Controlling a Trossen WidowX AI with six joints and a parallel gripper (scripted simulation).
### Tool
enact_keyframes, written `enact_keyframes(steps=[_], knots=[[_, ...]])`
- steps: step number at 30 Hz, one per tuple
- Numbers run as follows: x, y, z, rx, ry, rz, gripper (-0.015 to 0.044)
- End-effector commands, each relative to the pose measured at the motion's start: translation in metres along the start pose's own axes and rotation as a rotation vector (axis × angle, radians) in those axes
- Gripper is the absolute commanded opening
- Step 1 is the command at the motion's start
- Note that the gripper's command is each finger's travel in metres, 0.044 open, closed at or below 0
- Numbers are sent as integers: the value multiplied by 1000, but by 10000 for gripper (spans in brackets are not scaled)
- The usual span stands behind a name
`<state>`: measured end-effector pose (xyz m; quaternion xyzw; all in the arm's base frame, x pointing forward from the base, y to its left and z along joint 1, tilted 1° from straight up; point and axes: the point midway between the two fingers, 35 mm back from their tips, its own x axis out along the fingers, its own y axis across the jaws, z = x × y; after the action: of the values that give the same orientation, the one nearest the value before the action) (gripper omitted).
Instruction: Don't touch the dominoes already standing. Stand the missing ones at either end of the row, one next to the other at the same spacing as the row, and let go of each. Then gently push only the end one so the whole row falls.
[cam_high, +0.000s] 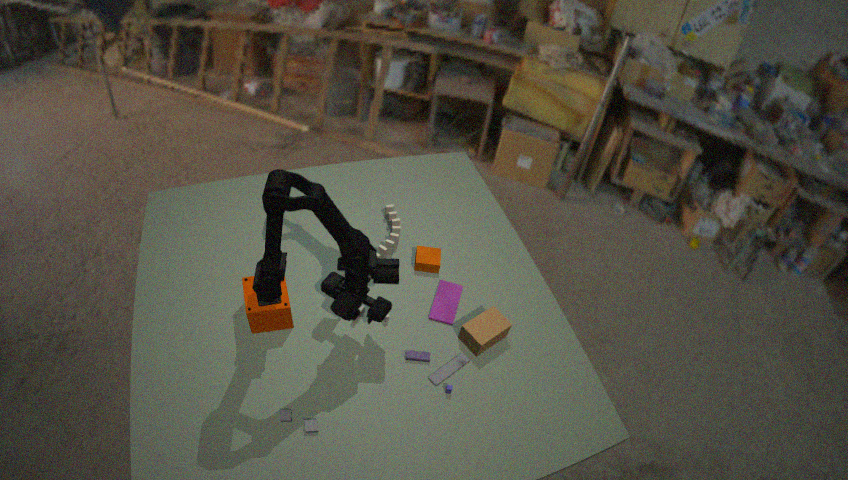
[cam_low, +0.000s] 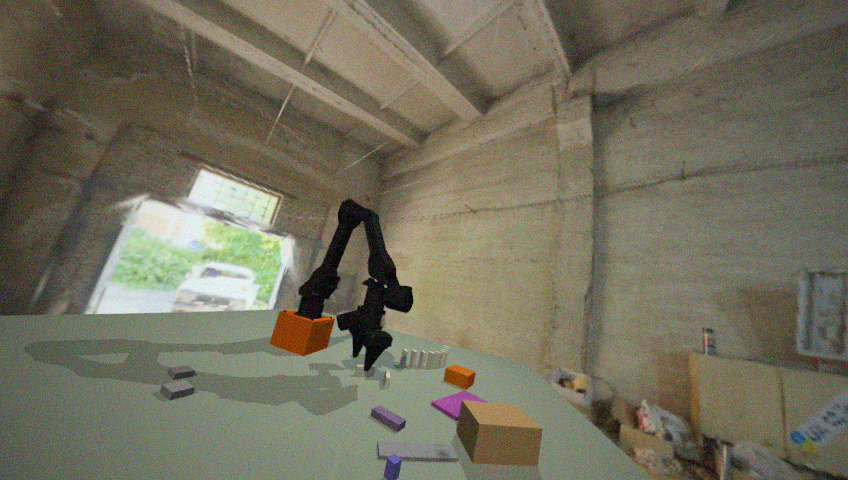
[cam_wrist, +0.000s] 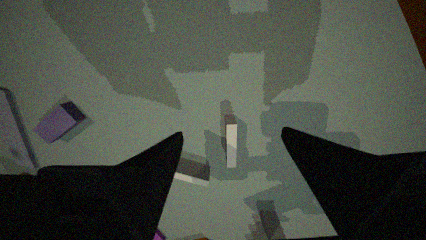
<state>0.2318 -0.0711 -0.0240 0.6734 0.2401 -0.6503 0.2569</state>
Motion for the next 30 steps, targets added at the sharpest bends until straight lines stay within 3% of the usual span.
enact_keyframes(steps=[1,18,30], knots=[[12,-1,1,4,2,-6,440],[27,-1,1,4,2,-7,440],[27,-1,1,4,2,-7,125]])
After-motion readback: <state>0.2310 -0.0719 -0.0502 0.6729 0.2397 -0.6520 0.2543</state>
